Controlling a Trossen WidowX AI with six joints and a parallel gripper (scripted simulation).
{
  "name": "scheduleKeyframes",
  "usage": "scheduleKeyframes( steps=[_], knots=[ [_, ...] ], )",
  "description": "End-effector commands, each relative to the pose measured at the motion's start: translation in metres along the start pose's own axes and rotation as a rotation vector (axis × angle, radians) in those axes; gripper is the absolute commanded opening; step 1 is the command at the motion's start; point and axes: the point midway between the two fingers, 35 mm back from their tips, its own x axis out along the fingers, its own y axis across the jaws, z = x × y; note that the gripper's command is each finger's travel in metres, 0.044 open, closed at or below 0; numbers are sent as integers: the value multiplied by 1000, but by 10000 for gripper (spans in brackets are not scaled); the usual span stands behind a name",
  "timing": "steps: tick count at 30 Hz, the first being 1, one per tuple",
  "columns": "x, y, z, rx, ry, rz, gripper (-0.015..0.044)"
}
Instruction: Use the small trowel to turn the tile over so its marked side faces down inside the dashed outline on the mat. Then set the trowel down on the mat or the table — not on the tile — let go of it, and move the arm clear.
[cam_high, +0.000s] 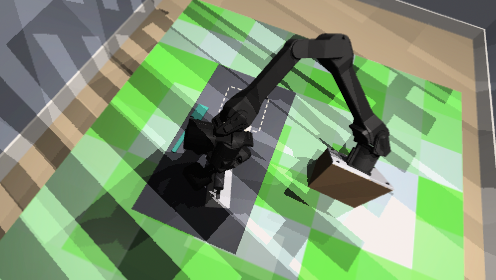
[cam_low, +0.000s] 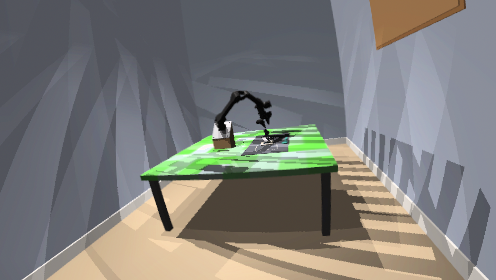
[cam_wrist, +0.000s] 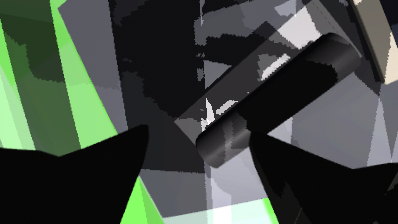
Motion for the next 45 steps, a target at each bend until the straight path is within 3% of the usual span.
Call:
scheduleKeyframes(
  steps=[1,17,45],
  knots=[
    [4,0,-3,-94,-5,25,300],
    [12,2,-9,-365,-49,88,300],
    [32,-11,-22,-1150,-285,147,300]
  ],
)
